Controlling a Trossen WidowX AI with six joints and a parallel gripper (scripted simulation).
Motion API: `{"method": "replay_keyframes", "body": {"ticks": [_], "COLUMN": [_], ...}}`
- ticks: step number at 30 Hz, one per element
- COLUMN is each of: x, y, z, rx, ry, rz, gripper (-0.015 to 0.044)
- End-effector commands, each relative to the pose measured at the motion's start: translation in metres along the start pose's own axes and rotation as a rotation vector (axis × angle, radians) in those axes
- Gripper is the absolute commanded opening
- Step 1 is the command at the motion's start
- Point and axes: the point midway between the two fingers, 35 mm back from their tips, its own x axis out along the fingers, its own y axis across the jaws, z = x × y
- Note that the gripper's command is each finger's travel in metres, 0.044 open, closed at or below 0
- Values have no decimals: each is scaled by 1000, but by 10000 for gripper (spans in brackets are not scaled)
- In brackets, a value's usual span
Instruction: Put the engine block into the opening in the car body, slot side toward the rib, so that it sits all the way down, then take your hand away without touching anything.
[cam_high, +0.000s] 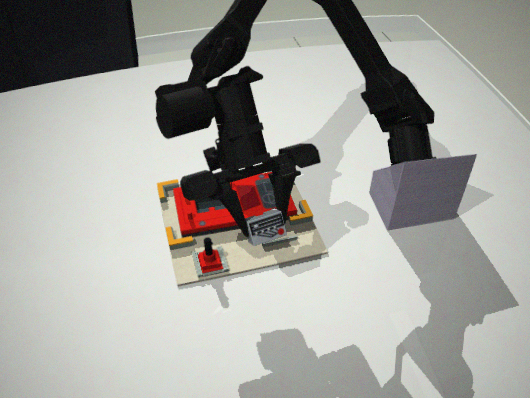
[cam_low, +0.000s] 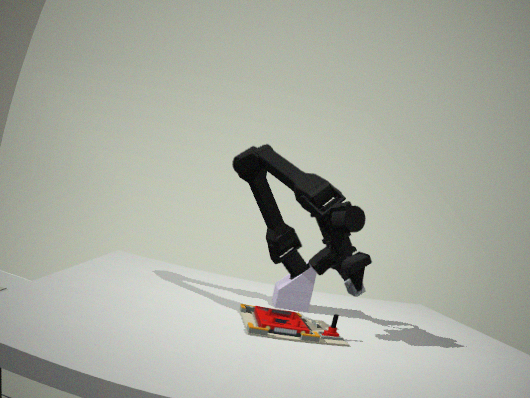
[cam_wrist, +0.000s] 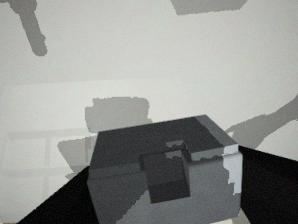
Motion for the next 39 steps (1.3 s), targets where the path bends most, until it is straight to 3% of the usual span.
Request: {"method": "replay_keyframes", "body": {"ticks": [1,10,19,39], "x": [-3,-2,9,40], "y": [1,1,1,1], "z": [3,3,16,38], "rx": [-10,-10,-11,-11], "ry": [112,116,250,248], "rz": [20,20,19,19], "gripper": [0,0,0,0]}}
